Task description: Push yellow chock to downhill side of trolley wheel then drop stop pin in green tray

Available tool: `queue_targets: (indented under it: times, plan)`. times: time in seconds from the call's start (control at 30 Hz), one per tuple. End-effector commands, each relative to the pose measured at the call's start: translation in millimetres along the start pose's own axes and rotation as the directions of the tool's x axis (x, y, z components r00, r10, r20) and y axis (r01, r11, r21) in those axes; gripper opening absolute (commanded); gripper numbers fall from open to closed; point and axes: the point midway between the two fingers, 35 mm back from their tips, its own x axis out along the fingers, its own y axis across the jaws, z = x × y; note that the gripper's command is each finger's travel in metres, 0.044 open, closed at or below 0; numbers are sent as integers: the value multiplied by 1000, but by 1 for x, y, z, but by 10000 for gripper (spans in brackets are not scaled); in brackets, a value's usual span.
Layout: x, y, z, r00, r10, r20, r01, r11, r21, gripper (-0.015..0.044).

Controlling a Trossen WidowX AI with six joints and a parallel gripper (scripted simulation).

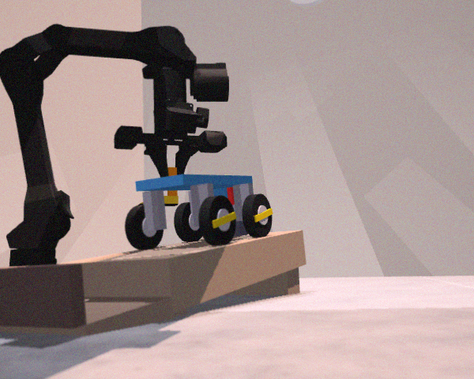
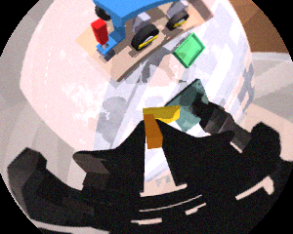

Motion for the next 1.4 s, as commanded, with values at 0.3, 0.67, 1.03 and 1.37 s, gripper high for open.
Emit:
queue_targets:
  times: [0.3, 0.67, 1.03, 1.37]
  plan:
    - [0, 0, 1, 1000, -2, 5, -1, 906, 423, 0]
    - [0, 0, 1, 1000, -3, 5, -2, 684, 730, 0]
    - [0, -3, 4, 1000, -4, 5, -2, 619, 786, 0]
    - [4, -24, 33, 1000, -5, 8, -3, 619, 786, 0]
